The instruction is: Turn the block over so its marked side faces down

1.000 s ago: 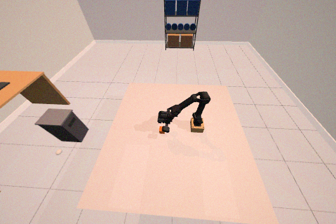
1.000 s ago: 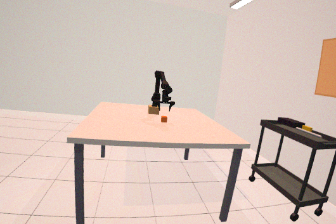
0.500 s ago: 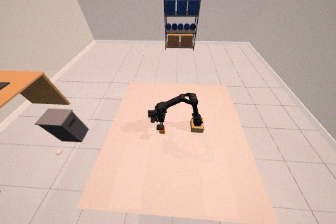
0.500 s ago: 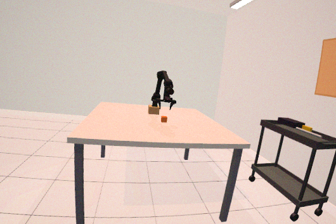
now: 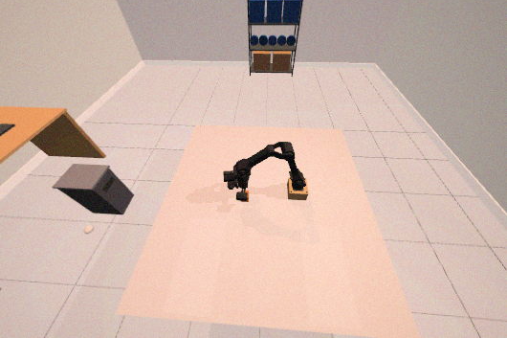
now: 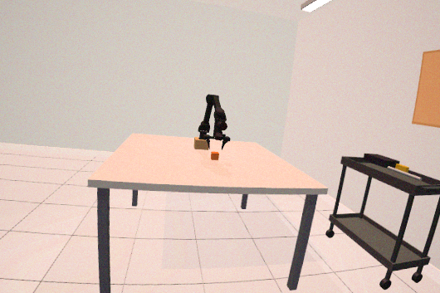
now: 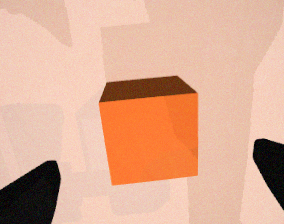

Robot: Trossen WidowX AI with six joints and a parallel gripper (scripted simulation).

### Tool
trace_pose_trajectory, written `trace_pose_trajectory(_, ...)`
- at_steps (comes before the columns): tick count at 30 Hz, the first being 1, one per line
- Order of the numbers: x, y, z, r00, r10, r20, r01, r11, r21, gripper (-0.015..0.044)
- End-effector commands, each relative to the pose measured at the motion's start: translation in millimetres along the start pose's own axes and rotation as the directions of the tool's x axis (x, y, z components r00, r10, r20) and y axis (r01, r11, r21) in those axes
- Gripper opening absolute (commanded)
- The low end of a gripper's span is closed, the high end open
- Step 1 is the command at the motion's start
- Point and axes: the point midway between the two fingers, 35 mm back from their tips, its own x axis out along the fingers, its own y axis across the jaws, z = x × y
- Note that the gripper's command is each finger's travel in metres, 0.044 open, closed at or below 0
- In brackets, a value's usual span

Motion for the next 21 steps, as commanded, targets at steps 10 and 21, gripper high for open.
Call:
trace_pose_trajectory(10, 20.3, 0.5, -2.3, 1.0, 0.004, -0.011, -0.004, 1.0, -0.004, 0.044)
trace_pose_trajectory(21, 38.1, 0.5, -2.9, 1.0, 0.004, -0.011, -0.004, 1.0, -0.004, 0.044)
